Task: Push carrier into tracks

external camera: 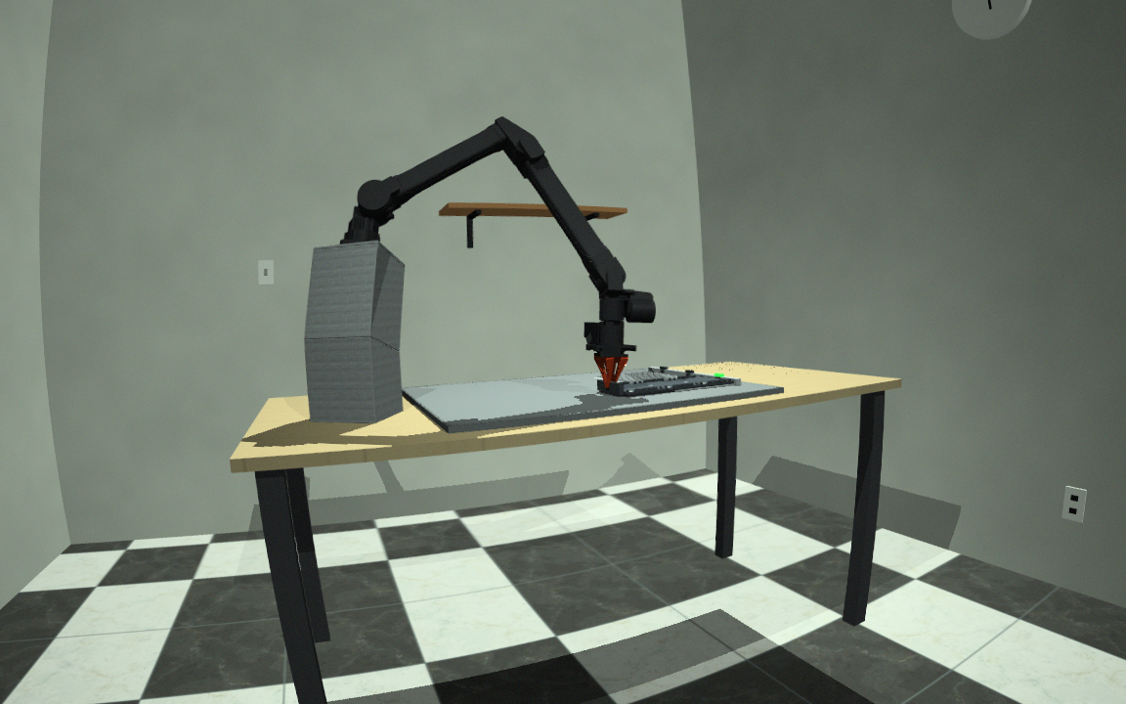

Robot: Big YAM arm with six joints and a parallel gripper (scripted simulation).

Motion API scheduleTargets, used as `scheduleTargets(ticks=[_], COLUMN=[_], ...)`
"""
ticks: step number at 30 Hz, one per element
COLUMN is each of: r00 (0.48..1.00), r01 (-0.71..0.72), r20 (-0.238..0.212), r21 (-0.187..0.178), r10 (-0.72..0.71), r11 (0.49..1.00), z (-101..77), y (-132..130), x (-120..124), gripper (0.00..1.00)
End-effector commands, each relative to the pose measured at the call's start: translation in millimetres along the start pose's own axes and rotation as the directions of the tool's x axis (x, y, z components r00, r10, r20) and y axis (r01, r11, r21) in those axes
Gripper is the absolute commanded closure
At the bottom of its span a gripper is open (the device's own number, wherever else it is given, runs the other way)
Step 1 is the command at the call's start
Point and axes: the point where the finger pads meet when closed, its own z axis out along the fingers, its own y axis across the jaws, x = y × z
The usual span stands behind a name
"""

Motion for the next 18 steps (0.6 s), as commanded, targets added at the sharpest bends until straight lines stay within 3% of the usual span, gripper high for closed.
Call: scheduleTargets(ticks=[1, 9, 10, 15, 16, 18], r00=[1.000, 1.000, 1.000, 1.000, 1.000, 1.000], r01=[0.024, 0.024, 0.024, 0.024, 0.018, 0.008], r20=[-0.016, -0.016, -0.016, -0.016, -0.009, -0.008], r21=[0.090, 0.090, 0.090, 0.090, 0.050, 0.042], r10=[-0.022, -0.022, -0.022, -0.022, -0.018, -0.008], r11=[0.996, 0.996, 0.996, 0.996, 0.999, 0.999], z=[-2.4, -2.4, -2.4, -2.4, -2.2, 0.2], y=[-50, -50, -50, -50, -33, -27], x=[-6, -6, -6, -6, -9, -4], gripper=[1.00, 1.00, 0.00, 0.00, 0.00, 0.00])
